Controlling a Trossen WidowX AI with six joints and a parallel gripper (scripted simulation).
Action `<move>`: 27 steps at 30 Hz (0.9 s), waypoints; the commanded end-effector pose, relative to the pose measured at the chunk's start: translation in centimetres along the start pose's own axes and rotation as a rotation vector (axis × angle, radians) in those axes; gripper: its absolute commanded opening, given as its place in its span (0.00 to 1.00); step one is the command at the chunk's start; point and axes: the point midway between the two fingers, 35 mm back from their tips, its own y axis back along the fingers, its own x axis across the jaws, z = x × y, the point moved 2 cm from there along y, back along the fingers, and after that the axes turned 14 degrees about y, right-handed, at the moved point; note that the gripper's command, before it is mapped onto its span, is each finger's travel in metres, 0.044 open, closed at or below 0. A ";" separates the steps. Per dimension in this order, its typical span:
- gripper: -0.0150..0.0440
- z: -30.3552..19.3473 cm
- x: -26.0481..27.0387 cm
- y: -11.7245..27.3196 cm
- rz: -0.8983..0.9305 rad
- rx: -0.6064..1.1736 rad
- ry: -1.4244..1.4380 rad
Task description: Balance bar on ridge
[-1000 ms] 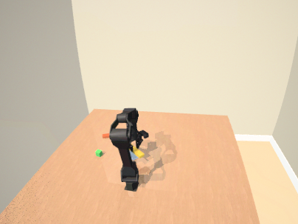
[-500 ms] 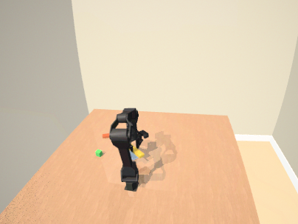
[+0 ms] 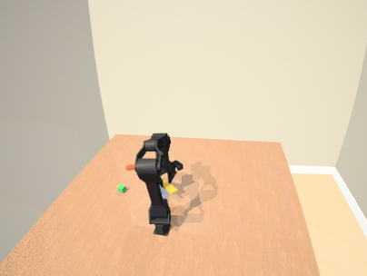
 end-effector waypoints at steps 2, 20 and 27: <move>0.75 0.0 0.0 0.0 0.000 0.000 0.000; 1.00 0.1 -0.1 9.3 -0.006 -0.004 0.000; 1.00 0.0 0.0 10.0 -0.006 -0.004 0.000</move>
